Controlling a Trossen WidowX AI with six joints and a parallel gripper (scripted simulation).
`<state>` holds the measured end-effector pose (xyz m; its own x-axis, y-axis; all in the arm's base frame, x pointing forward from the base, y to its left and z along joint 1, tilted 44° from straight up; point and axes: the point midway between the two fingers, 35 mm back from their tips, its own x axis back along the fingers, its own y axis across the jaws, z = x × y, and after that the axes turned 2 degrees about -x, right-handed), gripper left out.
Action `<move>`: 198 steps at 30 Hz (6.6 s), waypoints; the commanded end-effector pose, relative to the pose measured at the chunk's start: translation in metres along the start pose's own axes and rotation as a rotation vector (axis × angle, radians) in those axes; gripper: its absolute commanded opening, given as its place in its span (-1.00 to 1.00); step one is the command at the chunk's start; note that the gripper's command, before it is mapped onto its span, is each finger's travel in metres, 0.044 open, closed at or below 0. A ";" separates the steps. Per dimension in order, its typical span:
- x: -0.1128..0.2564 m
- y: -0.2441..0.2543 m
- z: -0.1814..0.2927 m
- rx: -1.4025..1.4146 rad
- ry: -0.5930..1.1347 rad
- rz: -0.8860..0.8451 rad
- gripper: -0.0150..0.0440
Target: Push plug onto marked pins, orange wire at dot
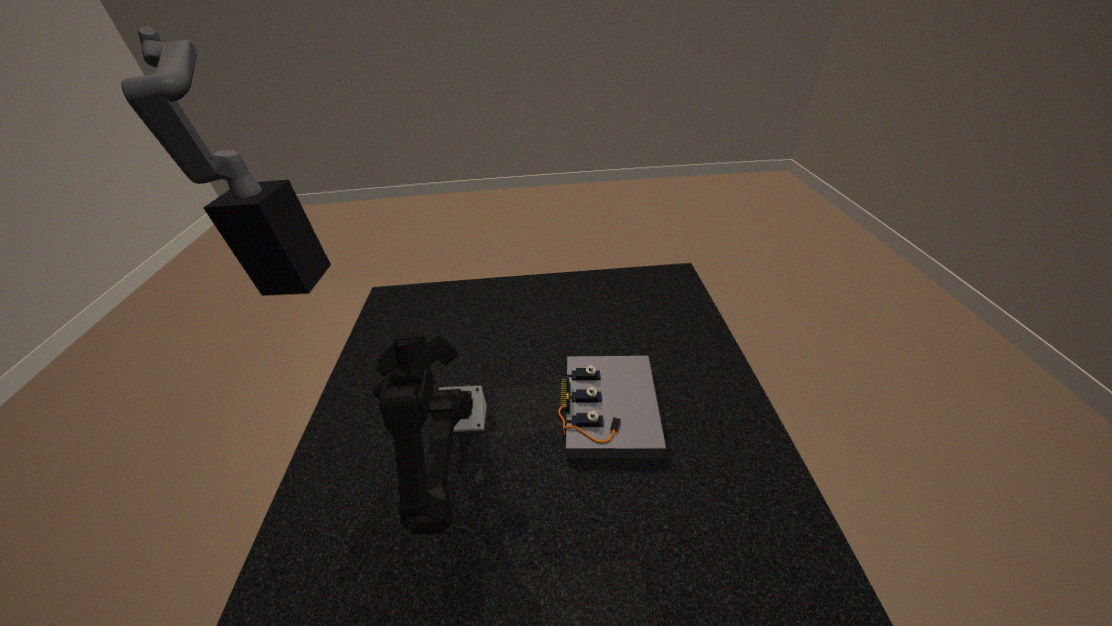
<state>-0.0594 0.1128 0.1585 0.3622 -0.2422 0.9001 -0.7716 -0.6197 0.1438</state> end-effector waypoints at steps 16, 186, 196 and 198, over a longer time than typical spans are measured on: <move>0.005 -0.044 -0.016 -0.167 -0.108 0.164 -0.10; 0.159 -0.293 0.346 -1.057 1.112 0.291 -0.10; 0.154 -0.290 0.354 -1.054 1.114 0.287 -0.10; 0.151 -0.288 0.361 -1.054 1.114 0.287 -0.10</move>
<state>0.4065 -0.0066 0.1126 -0.0520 0.6884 0.7234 -0.9180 0.2522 -0.3060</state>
